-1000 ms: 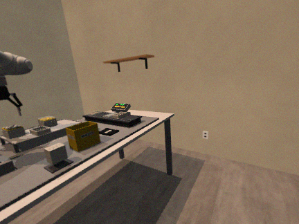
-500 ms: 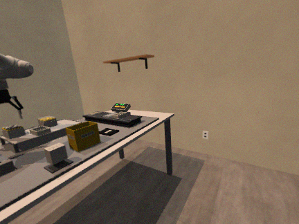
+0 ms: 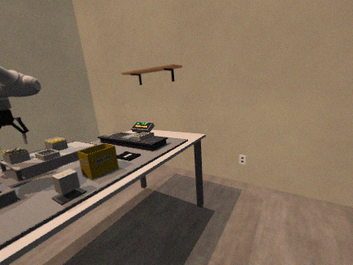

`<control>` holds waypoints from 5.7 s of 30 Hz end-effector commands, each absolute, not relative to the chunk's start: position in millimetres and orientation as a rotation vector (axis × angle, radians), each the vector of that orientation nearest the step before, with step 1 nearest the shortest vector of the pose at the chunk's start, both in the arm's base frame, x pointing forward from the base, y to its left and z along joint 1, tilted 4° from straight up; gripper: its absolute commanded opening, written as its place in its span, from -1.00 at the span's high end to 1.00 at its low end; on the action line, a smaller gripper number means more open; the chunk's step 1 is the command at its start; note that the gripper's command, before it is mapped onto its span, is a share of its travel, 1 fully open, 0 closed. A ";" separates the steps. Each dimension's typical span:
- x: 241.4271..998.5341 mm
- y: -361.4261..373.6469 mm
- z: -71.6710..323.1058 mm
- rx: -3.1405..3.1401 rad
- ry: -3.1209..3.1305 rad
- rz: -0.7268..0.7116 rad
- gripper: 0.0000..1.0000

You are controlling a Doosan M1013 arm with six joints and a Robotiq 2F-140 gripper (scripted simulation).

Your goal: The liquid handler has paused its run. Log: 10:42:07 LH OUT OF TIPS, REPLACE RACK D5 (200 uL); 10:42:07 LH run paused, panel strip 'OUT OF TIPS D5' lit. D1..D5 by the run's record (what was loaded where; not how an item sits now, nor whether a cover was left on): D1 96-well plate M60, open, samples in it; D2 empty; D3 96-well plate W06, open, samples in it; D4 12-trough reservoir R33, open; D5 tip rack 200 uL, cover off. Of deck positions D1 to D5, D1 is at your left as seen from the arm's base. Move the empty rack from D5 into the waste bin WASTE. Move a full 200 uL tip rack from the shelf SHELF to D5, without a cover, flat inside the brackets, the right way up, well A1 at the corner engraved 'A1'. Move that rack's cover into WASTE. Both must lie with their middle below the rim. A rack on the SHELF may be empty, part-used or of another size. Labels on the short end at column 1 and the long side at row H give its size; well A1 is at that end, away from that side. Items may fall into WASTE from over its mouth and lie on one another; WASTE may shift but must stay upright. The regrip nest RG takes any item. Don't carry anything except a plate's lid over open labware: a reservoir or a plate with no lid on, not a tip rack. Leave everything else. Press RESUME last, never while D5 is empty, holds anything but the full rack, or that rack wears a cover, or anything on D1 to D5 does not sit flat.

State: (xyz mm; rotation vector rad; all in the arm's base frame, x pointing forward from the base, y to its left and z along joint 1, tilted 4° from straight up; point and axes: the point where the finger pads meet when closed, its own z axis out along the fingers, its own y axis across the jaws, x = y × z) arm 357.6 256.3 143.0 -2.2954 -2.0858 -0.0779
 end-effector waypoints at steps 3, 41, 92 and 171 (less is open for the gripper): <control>357.6 256.8 135.2 -2.295 -2.086 -0.078 -0.54; 358.2 260.4 78.7 -2.295 -2.086 -0.078 -0.54; 358.3 260.9 70.4 -2.295 -2.086 -0.078 1.00; 357.1 253.8 183.5 -2.295 -2.086 -0.078 1.00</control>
